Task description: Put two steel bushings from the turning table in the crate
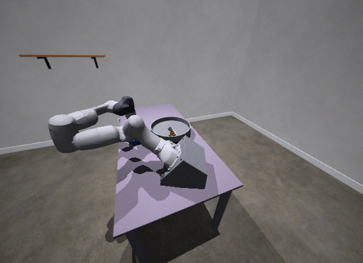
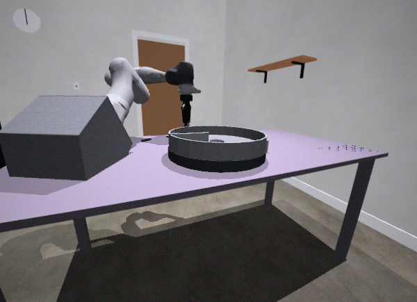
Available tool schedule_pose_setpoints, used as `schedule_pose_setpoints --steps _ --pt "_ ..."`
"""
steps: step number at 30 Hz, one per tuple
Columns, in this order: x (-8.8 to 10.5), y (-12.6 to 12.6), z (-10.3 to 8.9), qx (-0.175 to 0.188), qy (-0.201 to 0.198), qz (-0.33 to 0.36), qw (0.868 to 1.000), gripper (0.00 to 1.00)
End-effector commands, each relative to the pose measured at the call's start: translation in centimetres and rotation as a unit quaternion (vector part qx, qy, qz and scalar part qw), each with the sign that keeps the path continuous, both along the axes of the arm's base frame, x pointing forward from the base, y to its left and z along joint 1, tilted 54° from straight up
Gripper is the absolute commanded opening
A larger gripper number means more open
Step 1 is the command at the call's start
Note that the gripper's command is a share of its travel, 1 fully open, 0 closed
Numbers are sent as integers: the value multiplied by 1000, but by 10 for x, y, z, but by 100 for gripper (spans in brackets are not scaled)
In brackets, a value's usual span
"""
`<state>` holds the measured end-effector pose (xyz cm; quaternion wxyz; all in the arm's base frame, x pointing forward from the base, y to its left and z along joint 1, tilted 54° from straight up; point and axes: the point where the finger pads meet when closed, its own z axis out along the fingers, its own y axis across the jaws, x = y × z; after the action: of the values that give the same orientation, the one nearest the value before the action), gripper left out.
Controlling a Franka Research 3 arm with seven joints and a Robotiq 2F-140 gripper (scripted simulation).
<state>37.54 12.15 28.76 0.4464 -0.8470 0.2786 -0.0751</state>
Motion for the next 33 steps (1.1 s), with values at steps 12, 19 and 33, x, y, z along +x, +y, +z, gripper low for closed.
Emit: schedule_pose_setpoints --steps 12,19,33 --pt "-18 -33 27 -2 -1 2 1000 10" --pt "-27 -50 41 -2 -1 2 1000 10" --pt "-36 -67 55 -2 -1 2 1000 10"
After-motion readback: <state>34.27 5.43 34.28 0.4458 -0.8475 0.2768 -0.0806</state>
